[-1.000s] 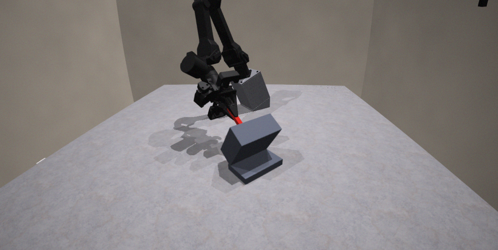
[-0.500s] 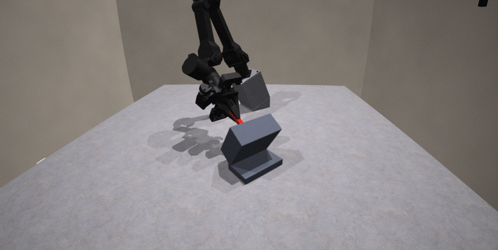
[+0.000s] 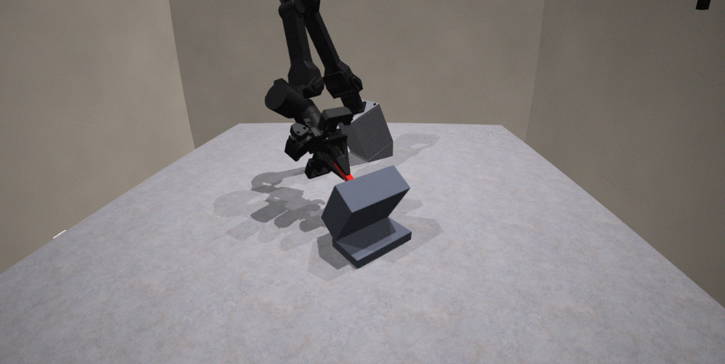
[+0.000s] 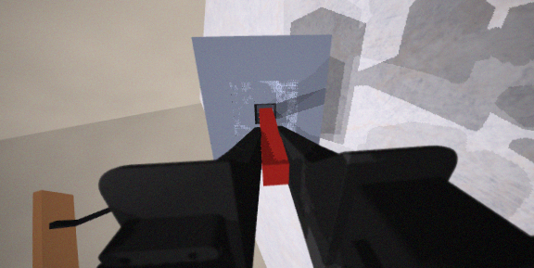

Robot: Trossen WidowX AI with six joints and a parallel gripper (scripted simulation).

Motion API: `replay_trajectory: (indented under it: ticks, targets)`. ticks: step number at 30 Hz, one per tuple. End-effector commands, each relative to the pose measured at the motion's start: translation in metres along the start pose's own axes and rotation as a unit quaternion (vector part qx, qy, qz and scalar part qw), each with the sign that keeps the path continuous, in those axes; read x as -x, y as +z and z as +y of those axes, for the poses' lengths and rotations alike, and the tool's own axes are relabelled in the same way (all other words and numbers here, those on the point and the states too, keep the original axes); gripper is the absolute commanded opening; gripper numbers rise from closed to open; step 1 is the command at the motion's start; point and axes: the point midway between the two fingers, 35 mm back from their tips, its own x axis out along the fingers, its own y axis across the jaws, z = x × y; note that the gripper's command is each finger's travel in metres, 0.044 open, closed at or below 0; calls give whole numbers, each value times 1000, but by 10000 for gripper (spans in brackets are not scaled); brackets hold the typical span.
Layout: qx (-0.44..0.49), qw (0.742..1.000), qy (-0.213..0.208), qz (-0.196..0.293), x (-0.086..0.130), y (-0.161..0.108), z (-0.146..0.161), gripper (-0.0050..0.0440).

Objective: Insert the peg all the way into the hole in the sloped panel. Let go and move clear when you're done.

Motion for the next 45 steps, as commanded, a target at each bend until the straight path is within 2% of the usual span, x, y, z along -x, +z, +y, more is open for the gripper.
replay_trajectory:
  ticks: [1,45]
  targets:
    - [3,1000,4,-8,1,5,5,0]
    - [3,1000,4,-8,-3,5,5,0]
